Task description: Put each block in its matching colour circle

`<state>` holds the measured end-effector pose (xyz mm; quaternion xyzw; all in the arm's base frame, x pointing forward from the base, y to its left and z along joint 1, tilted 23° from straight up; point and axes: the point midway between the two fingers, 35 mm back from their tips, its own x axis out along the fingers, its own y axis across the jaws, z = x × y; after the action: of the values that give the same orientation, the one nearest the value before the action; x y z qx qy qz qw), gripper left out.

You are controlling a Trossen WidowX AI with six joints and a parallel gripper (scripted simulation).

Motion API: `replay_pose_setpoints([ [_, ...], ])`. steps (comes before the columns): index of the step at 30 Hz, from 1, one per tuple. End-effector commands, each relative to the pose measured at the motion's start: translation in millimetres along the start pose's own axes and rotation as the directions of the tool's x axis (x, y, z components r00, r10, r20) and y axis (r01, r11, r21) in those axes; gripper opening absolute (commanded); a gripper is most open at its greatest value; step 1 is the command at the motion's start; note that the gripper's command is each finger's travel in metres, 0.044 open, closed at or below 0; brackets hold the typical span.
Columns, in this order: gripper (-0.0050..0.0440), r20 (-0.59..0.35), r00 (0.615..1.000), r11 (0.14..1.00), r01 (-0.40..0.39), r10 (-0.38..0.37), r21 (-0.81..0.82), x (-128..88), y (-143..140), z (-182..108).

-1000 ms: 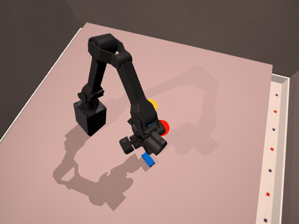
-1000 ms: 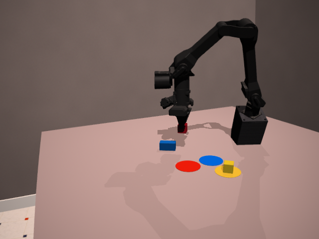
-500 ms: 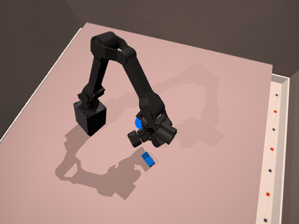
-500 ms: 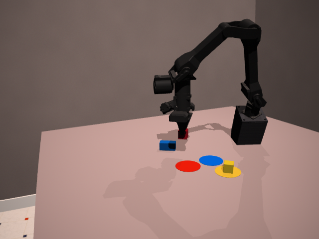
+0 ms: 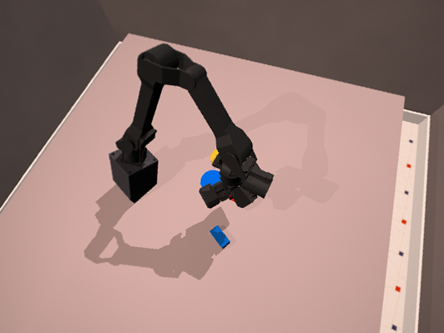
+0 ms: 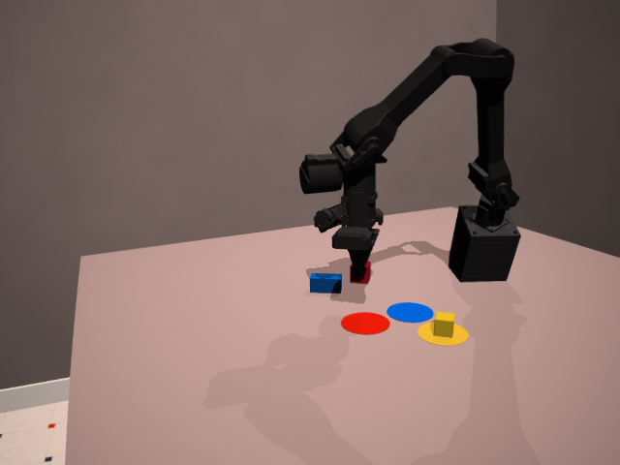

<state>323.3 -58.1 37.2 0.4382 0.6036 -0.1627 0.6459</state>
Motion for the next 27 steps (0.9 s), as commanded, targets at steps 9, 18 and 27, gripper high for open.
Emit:
replay_pose_setpoints([
  [9, 0.0105, 0.041, 0.999, 0.999, -0.035, 0.036, -0.016, -6.5, 39.9, -10.4],
  [18, 0.0105, 0.024, 0.999, 1.000, -0.022, 0.022, -0.007, 6.5, 41.4, -16.4],
  [27, 0.0105, 0.018, 1.000, 1.000, -0.018, 0.018, -0.004, 29.3, 39.8, -18.0],
])
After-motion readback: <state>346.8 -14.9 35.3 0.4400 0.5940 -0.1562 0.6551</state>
